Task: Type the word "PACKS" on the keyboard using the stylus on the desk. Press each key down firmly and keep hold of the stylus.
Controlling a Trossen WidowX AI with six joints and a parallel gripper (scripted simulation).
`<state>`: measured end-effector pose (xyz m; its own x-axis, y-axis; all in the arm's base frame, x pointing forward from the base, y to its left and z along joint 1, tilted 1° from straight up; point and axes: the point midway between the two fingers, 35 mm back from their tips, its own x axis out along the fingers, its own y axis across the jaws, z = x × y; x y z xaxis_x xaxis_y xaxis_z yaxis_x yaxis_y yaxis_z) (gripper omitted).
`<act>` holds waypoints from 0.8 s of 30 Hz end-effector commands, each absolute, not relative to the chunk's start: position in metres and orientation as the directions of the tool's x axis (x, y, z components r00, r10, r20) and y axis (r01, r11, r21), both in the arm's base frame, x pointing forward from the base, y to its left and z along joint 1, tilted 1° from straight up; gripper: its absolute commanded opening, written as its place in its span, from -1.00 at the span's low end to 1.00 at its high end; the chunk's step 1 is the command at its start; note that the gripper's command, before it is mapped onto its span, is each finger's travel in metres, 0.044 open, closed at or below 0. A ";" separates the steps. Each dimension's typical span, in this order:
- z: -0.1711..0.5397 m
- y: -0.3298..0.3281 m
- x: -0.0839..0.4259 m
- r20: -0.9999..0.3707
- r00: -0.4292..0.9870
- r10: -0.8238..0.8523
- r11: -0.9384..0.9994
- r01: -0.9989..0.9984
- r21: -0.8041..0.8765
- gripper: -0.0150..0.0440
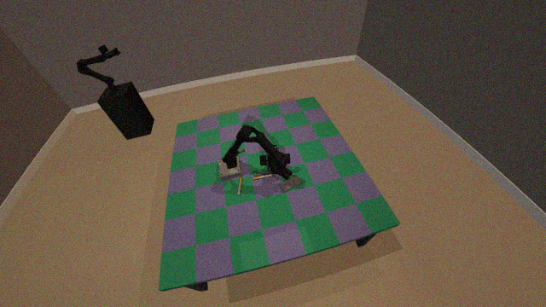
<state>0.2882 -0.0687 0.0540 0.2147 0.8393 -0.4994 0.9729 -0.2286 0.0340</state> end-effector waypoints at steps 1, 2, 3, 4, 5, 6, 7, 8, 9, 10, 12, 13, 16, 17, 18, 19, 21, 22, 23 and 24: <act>0.052 -0.068 0.289 -0.497 0.217 0.840 -0.233 0.972 0.030 -0.22; 0.052 -0.069 0.289 -0.497 0.217 0.840 -0.233 0.972 0.030 -0.22; 0.052 -0.069 0.289 -0.497 0.217 0.840 -0.233 0.972 0.030 -0.22; 0.051 -0.069 0.289 -0.497 0.217 0.840 -0.233 0.972 0.030 -0.22; 0.051 -0.069 0.289 -0.497 0.217 0.840 -0.233 0.972 0.030 -0.22; 0.050 -0.069 0.289 -0.497 0.217 0.840 -0.233 0.972 0.030 -0.22; 0.050 -0.069 0.289 -0.497 0.217 0.840 -0.233 0.972 0.030 -0.22; 0.050 -0.069 0.289 -0.497 0.217 0.840 -0.233 0.972 0.030 -0.22; 0.050 -0.069 0.289 -0.497 0.217 0.840 -0.233 0.972 0.030 -0.22; 0.050 -0.069 0.289 -0.497 0.217 0.840 -0.233 0.972 0.030 -0.22; 0.050 -0.069 0.289 -0.497 0.217 0.840 -0.233 0.972 0.030 -0.22; 0.050 -0.069 0.289 -0.497 0.217 0.840 -0.233 0.972 0.030 -0.22; 0.050 -0.069 0.289 -0.497 0.217 0.840 -0.233 0.972 0.030 -0.22; 0.052 -0.069 0.289 -0.497 0.217 0.840 -0.233 0.972 0.030 -0.22; 0.054 -0.069 0.289 -0.497 0.217 0.840 -0.233 0.972 0.031 -0.22; 0.057 -0.069 0.289 -0.497 0.217 0.840 -0.233 0.972 0.031 -0.22; 0.067 -0.069 0.289 -0.497 0.217 0.840 -0.233 0.972 0.031 -0.22; 0.073 -0.069 0.288 -0.497 0.217 0.840 -0.233 0.972 0.031 -0.22; 0.078 -0.069 0.288 -0.497 0.217 0.840 -0.233 0.972 0.031 -0.22; 0.083 -0.068 0.288 -0.497 0.217 0.840 -0.233 0.972 0.031 -0.22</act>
